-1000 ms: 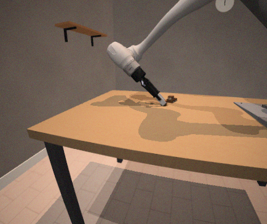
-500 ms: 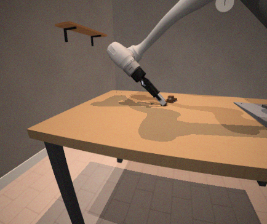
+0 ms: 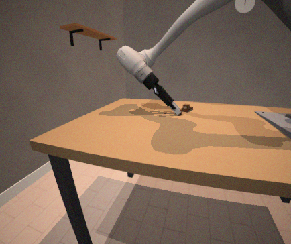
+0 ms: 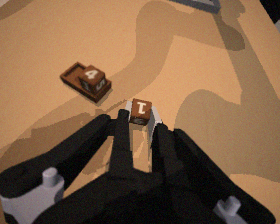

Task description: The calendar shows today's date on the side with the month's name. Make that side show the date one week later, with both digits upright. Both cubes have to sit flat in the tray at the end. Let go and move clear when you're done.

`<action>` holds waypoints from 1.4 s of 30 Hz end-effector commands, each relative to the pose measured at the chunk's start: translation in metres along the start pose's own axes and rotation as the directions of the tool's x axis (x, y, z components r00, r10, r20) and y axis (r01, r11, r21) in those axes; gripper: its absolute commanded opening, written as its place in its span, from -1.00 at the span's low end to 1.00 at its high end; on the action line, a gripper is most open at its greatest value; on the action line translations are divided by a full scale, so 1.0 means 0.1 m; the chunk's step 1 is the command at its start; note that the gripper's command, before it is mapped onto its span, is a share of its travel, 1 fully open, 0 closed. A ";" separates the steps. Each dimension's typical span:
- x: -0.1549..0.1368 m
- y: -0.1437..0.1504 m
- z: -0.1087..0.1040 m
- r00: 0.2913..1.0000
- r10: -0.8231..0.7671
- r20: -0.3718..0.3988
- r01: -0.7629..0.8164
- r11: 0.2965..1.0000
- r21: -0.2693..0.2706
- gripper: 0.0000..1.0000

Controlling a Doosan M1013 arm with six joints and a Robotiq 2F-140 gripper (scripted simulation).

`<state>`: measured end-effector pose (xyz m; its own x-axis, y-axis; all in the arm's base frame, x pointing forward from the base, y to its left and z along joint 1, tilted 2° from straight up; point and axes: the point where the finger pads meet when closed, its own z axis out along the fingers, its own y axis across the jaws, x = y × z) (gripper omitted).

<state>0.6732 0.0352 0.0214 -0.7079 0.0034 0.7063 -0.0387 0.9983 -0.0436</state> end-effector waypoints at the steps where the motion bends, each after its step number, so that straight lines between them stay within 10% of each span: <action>1: 0.00 0.00 0.00 1.000 0.000 0.000 0.000 1.000 0.000 -0.51; 42: 0.00 0.00 0.00 1.000 0.000 0.000 0.000 1.000 0.000 -0.08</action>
<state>0.6732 0.0352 0.0214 -0.7079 0.0034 0.7063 -0.0387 0.9983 -0.0436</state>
